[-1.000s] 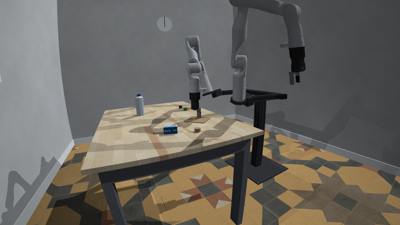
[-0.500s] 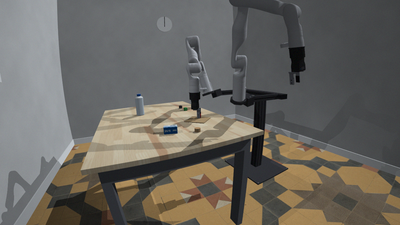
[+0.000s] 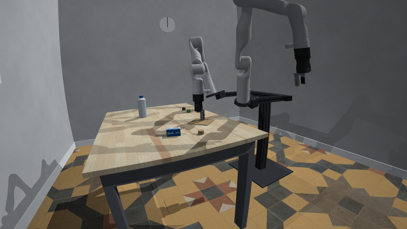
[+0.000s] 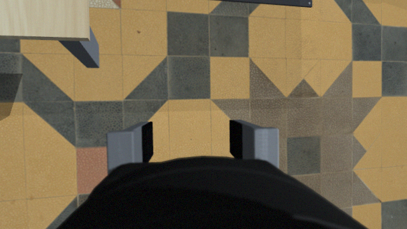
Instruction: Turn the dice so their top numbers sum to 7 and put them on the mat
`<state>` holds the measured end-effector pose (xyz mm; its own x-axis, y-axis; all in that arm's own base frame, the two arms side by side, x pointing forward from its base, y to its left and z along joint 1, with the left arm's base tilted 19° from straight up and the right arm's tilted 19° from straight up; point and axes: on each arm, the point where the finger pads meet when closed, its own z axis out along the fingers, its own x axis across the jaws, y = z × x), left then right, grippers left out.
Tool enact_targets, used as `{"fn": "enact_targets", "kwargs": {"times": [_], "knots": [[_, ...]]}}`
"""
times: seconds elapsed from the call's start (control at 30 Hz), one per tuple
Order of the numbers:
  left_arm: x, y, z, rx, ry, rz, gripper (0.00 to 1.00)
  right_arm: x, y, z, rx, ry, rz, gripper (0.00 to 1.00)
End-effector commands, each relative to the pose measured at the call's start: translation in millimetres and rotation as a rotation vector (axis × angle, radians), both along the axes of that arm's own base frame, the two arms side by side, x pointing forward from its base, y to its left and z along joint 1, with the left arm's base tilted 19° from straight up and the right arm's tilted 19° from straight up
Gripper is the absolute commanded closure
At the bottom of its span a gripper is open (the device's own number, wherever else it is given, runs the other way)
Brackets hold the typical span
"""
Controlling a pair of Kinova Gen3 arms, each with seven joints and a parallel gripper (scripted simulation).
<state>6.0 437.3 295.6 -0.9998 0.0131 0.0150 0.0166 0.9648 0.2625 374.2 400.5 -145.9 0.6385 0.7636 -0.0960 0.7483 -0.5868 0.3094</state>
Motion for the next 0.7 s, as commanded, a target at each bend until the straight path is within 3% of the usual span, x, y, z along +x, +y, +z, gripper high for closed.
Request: {"fn": "enact_targets", "kwargs": {"times": [0.0,0.2,0.33,0.67], "knots": [[-0.2,0.2,0.7,0.002,0.000,0.000,0.00,0.2,1.2,1.1,0.002,-0.001,0.001,0.21],[-0.2,0.2,0.7,0.002,0.000,0.000,0.00,0.1,1.4,1.9,0.002,-0.001,0.001,0.21],[-0.2,0.2,0.7,0.002,0.000,0.000,0.00,-1.3,3.5,9.4,0.002,-0.001,0.001,0.21],[-0.2,0.2,0.7,0.002,0.000,0.000,0.00,-10.3,16.8,56.4,0.002,-0.001,0.001,0.21]]}}
